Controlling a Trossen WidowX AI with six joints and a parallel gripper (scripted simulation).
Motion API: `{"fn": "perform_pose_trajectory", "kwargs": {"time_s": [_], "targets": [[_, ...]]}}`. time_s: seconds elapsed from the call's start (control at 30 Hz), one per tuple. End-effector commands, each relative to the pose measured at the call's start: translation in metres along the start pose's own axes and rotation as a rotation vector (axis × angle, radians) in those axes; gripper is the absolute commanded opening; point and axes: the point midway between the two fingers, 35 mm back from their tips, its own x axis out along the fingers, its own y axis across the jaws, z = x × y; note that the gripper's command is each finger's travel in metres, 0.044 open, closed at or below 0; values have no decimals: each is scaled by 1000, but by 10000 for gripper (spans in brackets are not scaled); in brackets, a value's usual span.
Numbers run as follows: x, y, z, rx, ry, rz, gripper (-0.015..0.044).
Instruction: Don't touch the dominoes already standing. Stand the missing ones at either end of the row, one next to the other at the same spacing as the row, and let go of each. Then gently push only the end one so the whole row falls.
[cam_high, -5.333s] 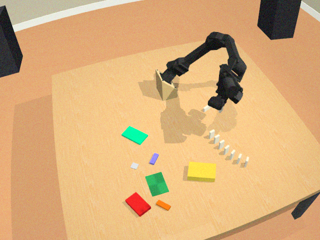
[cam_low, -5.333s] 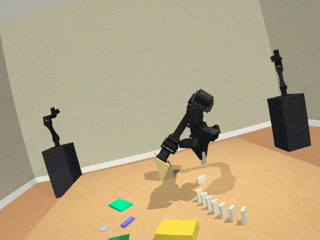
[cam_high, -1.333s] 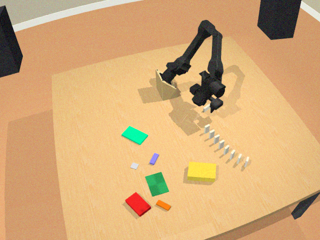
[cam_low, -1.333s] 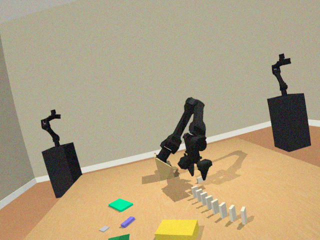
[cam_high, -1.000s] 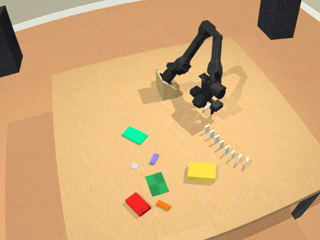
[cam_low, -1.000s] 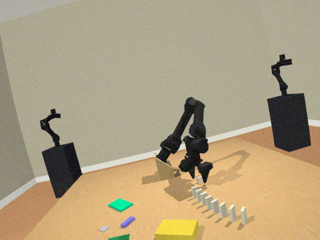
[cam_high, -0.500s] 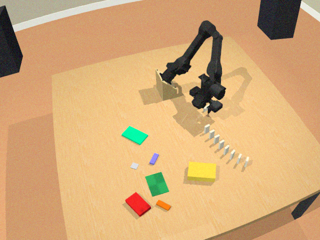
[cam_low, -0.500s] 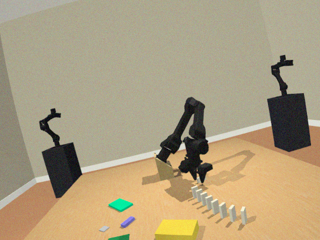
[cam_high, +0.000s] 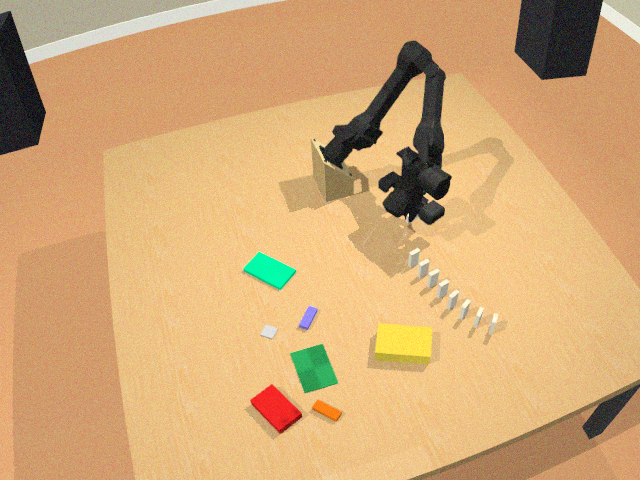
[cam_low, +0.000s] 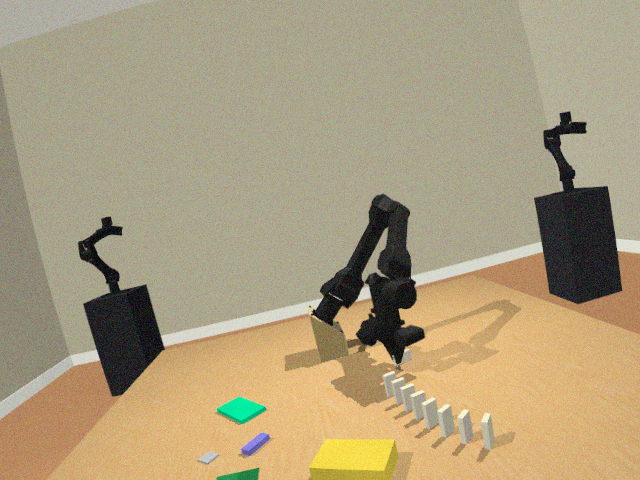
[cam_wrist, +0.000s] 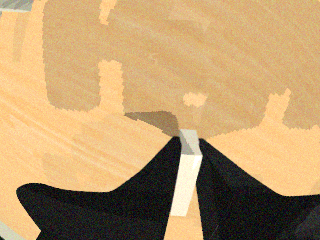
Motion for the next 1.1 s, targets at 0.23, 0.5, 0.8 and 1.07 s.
{"fn": "perform_pose_trajectory", "kwargs": {"time_s": [0.23,0.5,0.8,1.07], "targets": [[-97,3,4,-2,-8,1,28],[-153,3,6,-1,-9,-1,28],[-154,36,-14,-736,-10,-3,28],[-153,43,-18,-892,-9,-2,28]]}}
